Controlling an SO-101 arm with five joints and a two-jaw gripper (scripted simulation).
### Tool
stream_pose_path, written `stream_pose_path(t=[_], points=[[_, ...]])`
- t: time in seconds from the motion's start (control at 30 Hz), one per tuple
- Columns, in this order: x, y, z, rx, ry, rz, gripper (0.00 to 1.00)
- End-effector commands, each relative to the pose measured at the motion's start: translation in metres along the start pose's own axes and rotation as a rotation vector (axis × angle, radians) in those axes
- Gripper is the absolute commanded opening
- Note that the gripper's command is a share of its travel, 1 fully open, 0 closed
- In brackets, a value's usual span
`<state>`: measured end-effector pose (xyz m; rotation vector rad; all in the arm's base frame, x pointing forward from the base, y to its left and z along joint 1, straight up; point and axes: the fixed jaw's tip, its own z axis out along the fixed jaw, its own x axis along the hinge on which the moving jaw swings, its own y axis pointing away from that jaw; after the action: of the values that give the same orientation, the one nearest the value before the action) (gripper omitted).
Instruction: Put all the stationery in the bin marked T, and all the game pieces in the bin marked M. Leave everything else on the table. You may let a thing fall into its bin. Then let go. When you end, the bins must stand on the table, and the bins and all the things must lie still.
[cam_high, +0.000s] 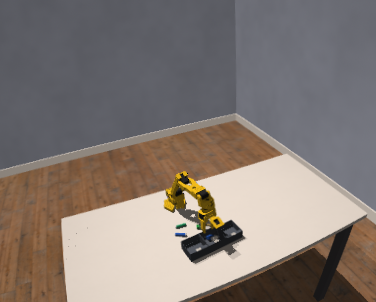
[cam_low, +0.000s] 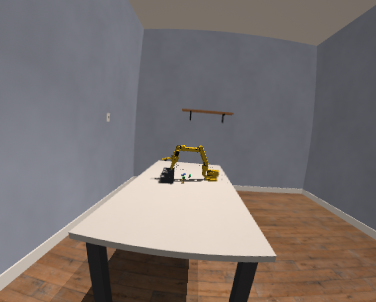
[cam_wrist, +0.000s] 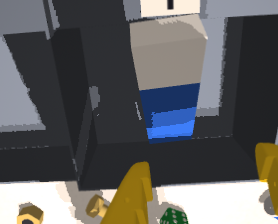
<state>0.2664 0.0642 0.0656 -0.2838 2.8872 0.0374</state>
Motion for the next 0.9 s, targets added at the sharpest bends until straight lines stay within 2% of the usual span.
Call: stream_pose_path(t=[0.0, 0.43, 0.67, 0.73, 0.87], points=[[-0.011, 0.002, -0.016, -0.004, -0.079, 0.001, 0.22], [-0.007, 0.002, -0.017, -0.002, -0.068, -0.041, 0.22], [0.009, 0.002, -0.018, -0.001, -0.024, -0.208, 0.22], [0.009, 0.002, -0.018, -0.001, -0.024, -0.208, 0.22], [0.024, 0.002, -0.02, -0.006, 0.014, -0.354, 0.22]])
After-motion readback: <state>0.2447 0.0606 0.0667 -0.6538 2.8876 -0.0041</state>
